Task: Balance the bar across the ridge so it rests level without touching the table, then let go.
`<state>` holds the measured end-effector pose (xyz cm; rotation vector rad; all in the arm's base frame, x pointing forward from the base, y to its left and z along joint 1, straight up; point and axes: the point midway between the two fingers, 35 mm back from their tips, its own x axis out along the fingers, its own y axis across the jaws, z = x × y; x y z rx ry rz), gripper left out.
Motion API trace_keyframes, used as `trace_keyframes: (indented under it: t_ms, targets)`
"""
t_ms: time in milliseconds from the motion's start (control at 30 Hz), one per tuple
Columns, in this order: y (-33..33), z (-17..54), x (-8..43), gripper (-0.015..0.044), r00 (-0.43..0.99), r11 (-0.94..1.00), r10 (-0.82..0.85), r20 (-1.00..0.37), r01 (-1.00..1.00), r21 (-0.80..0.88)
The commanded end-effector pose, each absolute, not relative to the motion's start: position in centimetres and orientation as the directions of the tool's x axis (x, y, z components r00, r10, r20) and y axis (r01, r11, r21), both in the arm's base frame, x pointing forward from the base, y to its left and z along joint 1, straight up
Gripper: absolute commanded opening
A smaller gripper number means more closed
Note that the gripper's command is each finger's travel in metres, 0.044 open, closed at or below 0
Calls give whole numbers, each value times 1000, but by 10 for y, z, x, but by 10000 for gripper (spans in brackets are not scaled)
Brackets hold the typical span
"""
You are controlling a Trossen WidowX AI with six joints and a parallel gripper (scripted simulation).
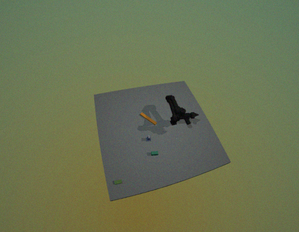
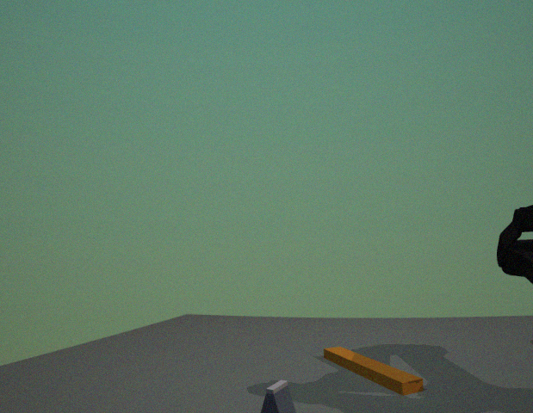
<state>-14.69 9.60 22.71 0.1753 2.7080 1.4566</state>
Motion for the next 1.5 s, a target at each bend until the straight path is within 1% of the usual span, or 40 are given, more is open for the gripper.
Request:
trace_keyframes:
  t_ms: [0,67,100,467,833,1167,1467]
  targets:
    - [97,227,-147,374,-991,546,134,-1,73,834]
    - [103,228,-144,321,-985,543,170,-3,92,835]
    - [108,229,-142,315,-980,540,197,-4,105,835]
    - [158,236,-112,315,-880,496,473,-43,226,838]
    - [198,235,-69,315,-712,446,693,-112,302,843]
    - [222,231,-20,315,-518,413,832,-197,341,845]
    - [233,223,27,315,-335,403,897,-289,350,846]
